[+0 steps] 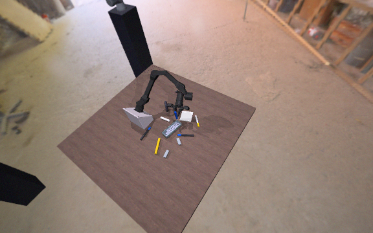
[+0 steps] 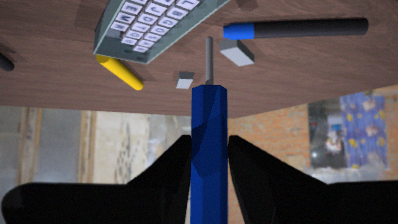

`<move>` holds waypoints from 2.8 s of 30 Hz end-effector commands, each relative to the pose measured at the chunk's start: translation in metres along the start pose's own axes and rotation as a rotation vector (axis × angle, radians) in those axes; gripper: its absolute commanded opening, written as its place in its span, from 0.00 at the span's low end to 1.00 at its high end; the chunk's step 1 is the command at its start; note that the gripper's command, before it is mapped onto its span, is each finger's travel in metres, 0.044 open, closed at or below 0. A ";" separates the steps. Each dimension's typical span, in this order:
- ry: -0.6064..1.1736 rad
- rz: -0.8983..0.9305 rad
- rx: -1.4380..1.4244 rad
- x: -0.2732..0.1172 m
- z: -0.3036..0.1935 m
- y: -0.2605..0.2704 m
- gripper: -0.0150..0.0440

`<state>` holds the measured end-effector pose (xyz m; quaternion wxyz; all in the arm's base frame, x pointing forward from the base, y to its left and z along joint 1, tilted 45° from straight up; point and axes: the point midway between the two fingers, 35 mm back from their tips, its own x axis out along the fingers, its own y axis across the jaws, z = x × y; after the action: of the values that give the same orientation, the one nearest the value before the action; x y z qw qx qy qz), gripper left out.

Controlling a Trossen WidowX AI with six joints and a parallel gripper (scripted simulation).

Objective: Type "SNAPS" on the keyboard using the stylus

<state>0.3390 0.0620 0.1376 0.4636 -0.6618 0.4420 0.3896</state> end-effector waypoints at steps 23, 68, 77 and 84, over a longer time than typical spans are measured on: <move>0.004 -0.003 -0.011 0.017 0.031 0.002 0.25; 0.003 -0.003 -0.011 0.028 0.048 0.002 0.39; 0.003 -0.003 -0.011 0.026 0.044 0.001 0.39; 0.005 -0.003 -0.011 0.009 0.016 0.001 0.39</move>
<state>0.3393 0.0846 0.1142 0.4577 -0.6654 0.4411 0.3914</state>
